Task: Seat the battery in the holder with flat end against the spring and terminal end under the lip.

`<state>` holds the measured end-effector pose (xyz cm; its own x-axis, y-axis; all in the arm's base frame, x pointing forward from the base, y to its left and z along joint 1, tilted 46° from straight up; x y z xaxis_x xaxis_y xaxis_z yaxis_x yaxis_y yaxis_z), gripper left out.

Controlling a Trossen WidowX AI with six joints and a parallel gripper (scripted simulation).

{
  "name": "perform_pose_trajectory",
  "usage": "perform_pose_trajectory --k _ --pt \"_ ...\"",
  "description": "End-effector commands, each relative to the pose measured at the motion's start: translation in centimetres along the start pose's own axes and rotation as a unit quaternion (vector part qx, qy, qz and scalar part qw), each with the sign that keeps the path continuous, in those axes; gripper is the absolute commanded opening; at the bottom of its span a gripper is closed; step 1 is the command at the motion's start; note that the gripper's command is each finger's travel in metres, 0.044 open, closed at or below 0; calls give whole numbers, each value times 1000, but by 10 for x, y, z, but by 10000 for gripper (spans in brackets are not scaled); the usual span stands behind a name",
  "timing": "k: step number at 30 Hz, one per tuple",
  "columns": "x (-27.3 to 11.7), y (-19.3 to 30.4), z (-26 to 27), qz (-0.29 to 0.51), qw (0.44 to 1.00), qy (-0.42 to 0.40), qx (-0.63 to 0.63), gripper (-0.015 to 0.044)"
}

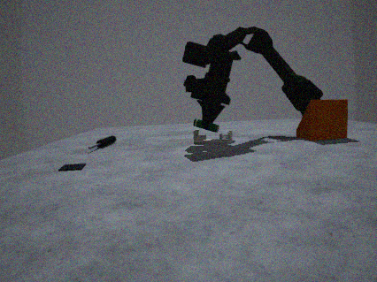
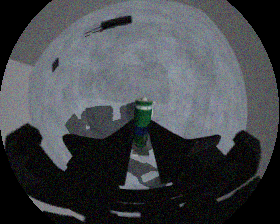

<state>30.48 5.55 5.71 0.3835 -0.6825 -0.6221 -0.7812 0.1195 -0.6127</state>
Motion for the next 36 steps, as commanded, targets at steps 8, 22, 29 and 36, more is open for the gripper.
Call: perform_pose_trajectory --k 8,22,29,36 --pt "3 4 -1 -30 999 -10 -3 66" --pt "8 10 -2 -68 997 -21 -6 66" --pt "9 14 -4 -86 996 -25 -6 66" --pt "10 17 -6 -103 994 -29 -7 66"
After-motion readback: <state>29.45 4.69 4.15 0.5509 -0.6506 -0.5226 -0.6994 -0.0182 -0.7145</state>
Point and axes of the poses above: the point midway between the two fingers, 35 mm back from their tips, its own x axis out along the fingers, its own z axis across the jaws, y = z × x, the point moved 3 cm from there along -x, back along the fingers, and after that the axes turned 13 degrees about x, right-handed, at the moved point
